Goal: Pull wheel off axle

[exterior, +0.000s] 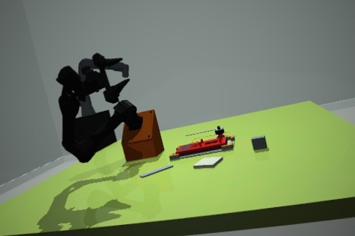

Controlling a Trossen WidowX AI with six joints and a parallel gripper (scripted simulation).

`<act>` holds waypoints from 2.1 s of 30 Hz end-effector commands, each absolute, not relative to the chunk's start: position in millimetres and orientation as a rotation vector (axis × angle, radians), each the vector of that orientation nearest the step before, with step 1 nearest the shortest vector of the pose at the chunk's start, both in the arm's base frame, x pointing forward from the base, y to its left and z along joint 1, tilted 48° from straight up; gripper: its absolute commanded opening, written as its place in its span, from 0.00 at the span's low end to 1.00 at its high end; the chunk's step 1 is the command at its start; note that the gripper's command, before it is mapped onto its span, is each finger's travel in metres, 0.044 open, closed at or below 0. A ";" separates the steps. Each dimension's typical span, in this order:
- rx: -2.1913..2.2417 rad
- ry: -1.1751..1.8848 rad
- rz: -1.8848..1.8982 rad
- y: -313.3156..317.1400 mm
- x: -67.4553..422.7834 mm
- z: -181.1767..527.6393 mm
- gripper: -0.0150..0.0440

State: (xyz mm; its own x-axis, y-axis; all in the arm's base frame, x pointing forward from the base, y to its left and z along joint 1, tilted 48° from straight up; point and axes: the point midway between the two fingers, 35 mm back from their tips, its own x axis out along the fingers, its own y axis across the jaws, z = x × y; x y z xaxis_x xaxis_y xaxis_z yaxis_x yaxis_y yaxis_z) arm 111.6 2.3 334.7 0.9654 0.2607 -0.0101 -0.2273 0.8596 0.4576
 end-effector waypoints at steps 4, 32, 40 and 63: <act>0.437 0.125 0.177 8.0 124.7 326.4 0.76; 0.543 0.579 -0.352 76.6 258.9 262.3 0.76; 0.558 0.652 -0.557 82.8 295.6 219.5 0.76; 0.573 0.681 -1.172 64.6 359.9 52.3 0.76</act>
